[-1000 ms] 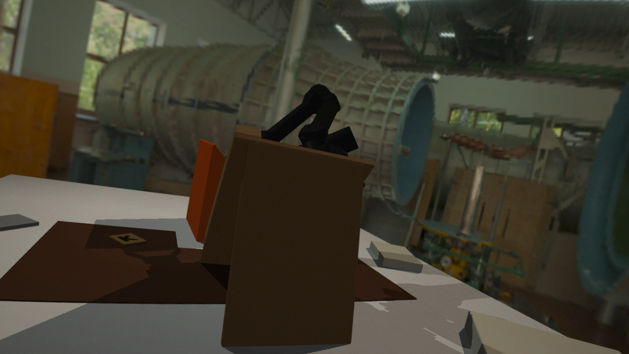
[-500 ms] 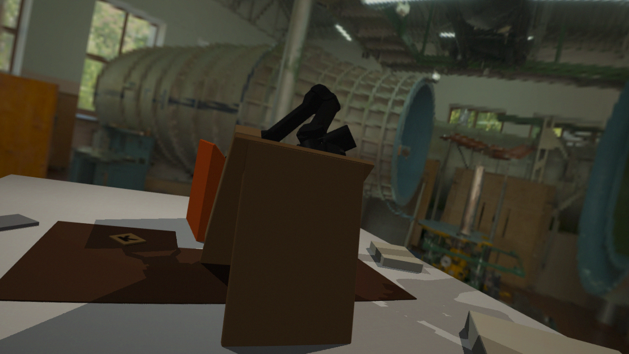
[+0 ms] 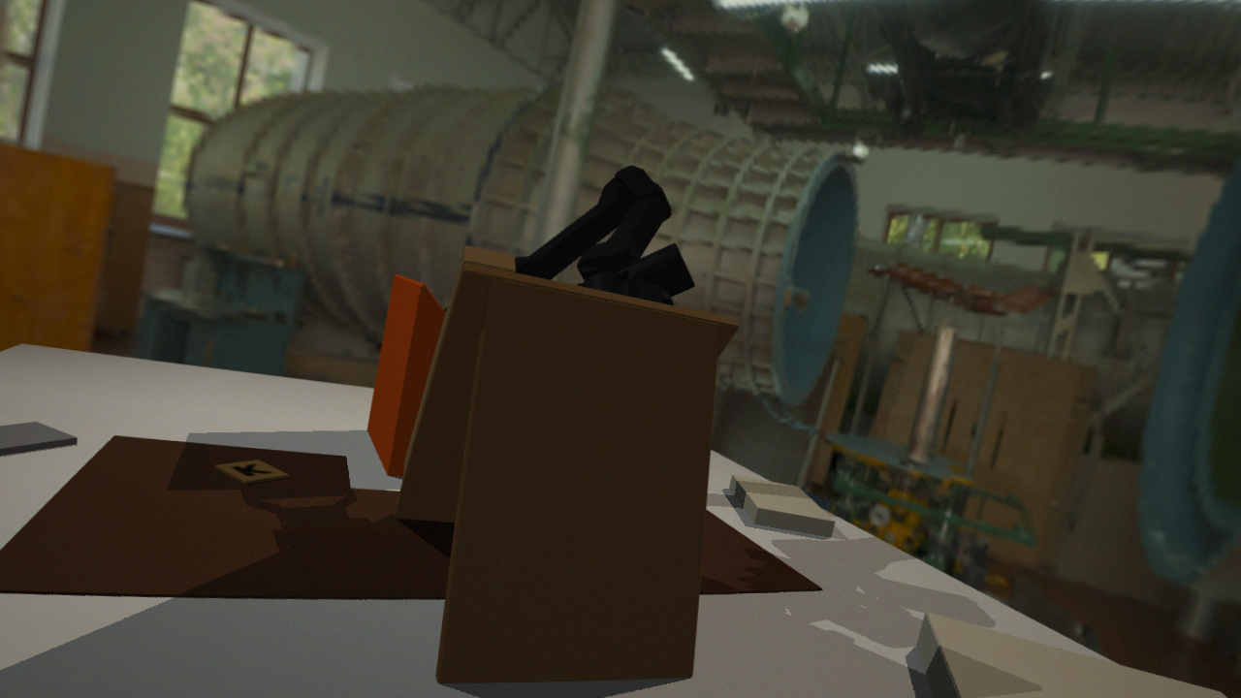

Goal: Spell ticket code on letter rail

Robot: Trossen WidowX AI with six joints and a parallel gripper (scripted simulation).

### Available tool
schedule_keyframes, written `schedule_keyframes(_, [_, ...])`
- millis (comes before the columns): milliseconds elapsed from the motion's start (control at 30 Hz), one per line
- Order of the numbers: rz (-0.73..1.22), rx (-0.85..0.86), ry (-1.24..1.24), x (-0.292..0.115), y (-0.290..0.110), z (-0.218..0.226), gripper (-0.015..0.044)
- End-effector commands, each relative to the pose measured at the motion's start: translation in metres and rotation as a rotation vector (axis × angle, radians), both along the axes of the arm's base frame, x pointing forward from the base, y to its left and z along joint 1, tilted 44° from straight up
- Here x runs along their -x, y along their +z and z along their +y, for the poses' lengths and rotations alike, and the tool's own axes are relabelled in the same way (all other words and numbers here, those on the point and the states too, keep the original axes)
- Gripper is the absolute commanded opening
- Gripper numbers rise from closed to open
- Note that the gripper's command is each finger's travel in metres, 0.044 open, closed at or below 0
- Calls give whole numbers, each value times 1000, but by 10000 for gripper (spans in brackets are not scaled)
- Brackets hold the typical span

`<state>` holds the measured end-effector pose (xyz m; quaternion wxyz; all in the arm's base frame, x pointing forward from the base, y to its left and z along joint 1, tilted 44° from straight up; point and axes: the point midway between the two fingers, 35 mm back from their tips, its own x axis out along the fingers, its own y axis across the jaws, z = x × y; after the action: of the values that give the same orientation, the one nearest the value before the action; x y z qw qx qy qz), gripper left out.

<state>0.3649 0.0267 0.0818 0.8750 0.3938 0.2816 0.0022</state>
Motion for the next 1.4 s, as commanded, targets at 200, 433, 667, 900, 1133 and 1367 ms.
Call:
schedule_keyframes(200, [6,1,7,4,-9,-4,0])
schedule_keyframes(433, [6,2,7,6,-13,-8,0])
schedule_keyframes(667, [6,2,7,7,-17,-12,0])
schedule_keyframes(900, [6,2,7,8,-21,-15,0])
schedule_keyframes(1133, [6,2,7,9,-24,-19,0])
schedule_keyframes(1367, [7,3,7,10,-27,-23,0])
